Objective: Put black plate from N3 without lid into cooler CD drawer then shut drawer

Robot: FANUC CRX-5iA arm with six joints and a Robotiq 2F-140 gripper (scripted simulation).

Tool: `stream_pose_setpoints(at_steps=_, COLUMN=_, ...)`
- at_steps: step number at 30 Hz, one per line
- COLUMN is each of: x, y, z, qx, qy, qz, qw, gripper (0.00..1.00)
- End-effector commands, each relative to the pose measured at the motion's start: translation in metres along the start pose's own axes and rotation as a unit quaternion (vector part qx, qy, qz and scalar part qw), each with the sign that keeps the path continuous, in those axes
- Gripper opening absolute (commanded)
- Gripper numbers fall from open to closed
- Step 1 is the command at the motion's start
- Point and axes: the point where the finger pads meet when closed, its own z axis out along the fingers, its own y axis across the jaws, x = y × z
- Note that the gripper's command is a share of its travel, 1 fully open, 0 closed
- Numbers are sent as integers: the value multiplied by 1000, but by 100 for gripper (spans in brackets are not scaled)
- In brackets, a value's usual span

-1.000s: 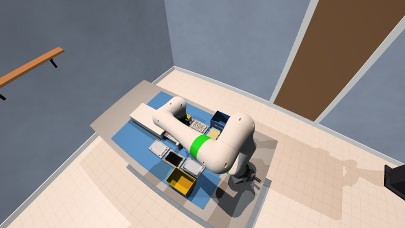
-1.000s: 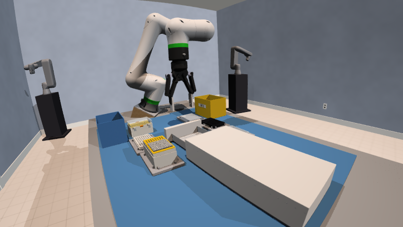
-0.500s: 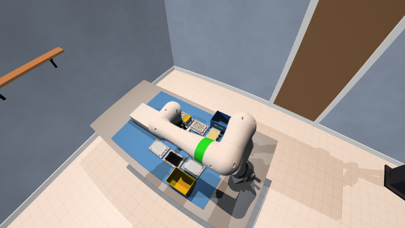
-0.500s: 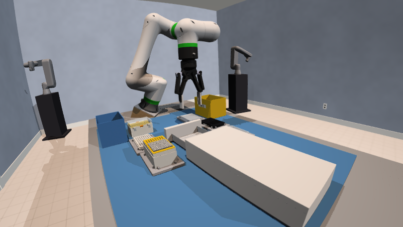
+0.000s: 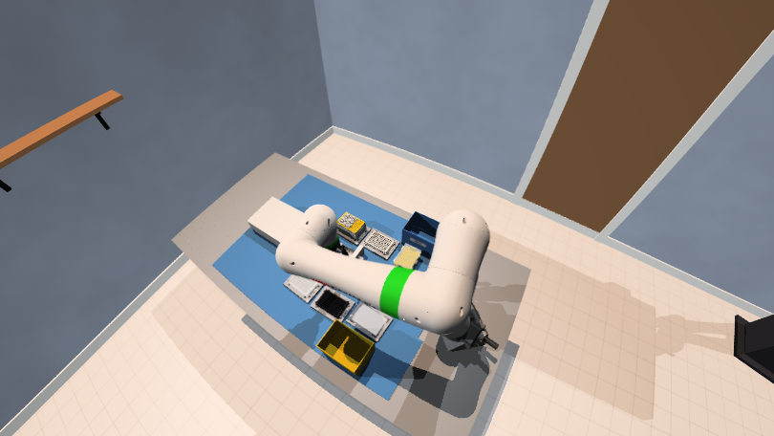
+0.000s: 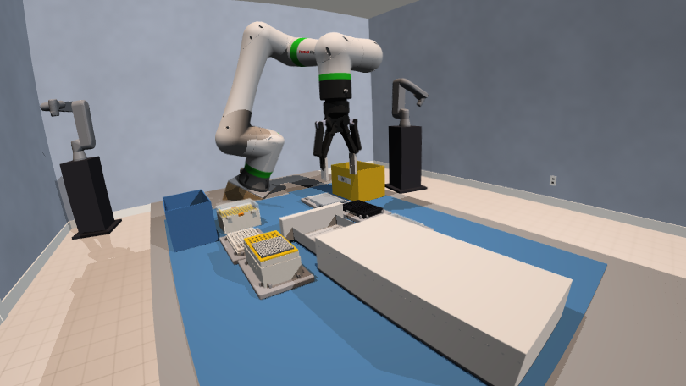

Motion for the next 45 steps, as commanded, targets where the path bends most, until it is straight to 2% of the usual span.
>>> stream_pose_setpoints(at_steps=1, x=0, y=-11, z=-1, qx=0, qy=0, qz=1, qw=1000, gripper=66)
stream_pose_setpoints(at_steps=20, x=0, y=-79, z=-3, qx=0, qy=0, qz=1, qw=1000, gripper=66)
stream_pose_setpoints(at_steps=31, x=0, y=-80, z=-4, qx=0, qy=0, qz=1, qw=1000, gripper=66)
stream_pose_setpoints(at_steps=45, x=0, y=-80, z=15, qx=0, qy=0, qz=1, qw=1000, gripper=66)
